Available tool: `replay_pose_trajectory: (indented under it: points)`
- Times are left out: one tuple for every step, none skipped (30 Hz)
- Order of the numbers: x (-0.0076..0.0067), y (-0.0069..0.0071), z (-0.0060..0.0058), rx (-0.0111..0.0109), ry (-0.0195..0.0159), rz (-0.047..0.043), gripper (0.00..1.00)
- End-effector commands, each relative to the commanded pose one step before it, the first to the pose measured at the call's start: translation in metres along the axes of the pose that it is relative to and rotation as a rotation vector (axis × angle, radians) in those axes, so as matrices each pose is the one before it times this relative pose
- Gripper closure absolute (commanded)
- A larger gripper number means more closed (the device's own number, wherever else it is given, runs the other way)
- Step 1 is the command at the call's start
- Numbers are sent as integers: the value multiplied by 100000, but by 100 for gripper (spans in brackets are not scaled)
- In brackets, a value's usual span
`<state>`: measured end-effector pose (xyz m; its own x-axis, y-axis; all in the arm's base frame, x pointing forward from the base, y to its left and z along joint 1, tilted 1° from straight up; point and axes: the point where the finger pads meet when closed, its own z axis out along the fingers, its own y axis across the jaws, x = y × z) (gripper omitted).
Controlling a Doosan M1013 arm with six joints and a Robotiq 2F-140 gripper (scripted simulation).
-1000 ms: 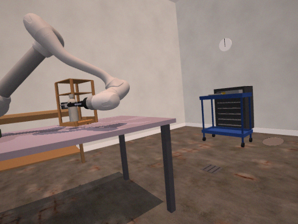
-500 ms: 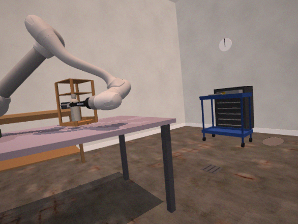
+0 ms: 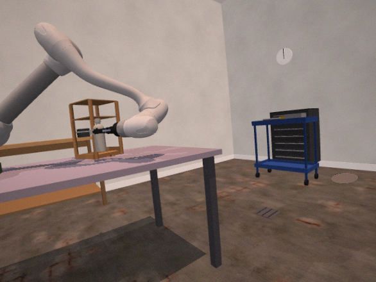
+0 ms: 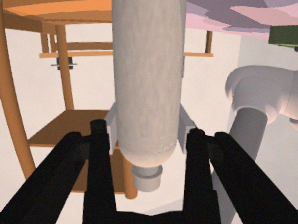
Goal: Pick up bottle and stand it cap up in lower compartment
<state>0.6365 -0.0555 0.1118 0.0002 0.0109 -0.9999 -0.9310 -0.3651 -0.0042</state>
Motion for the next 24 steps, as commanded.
replay_pose_trajectory:
  points:
    - [-23, -788, -5, 0, 3, -21, 100]
    - [0, -299, 0, 0, 0, 0, 100]
    - [0, -303, 0, 0, 0, 0, 100]
    - [0, -306, 0, 0, 0, 0, 100]
    - [0, -308, 0, 0, 0, 0, 100]
    - [0, -310, 0, 0, 0, 0, 100]
    - [0, -312, 0, 0, 0, 0, 100]
    - [0, -313, 0, 0, 0, 0, 100]
    - [0, -314, 0, 0, 0, 0, 100]
    - [0, -313, 0, 0, 0, 0, 100]
    - [0, 0, 0, 0, 0, 0, 100]
    - [0, 0, 0, 0, 0, 0, 100]
    - [0, -313, 0, 0, 0, 0, 100]
    - [0, -313, 0, 0, 0, 0, 100]
    - [0, -311, 0, 0, 0, 0, 100]
    - [0, -310, 0, 0, 0, 0, 100]
    - [0, -308, 0, 0, 0, 0, 100]
    - [0, -306, 0, 0, 0, 0, 100]
    - [0, -303, 0, 0, 0, 0, 100]
    - [0, -300, 0, 0, 0, 0, 100]
    - [0, -297, 0, 0, 0, 0, 100]
    - [0, -293, 0, 0, 0, 0, 100]
    - [0, -289, 0, 0, 0, 0, 100]
    - [0, -285, 0, 0, 0, 0, 100]
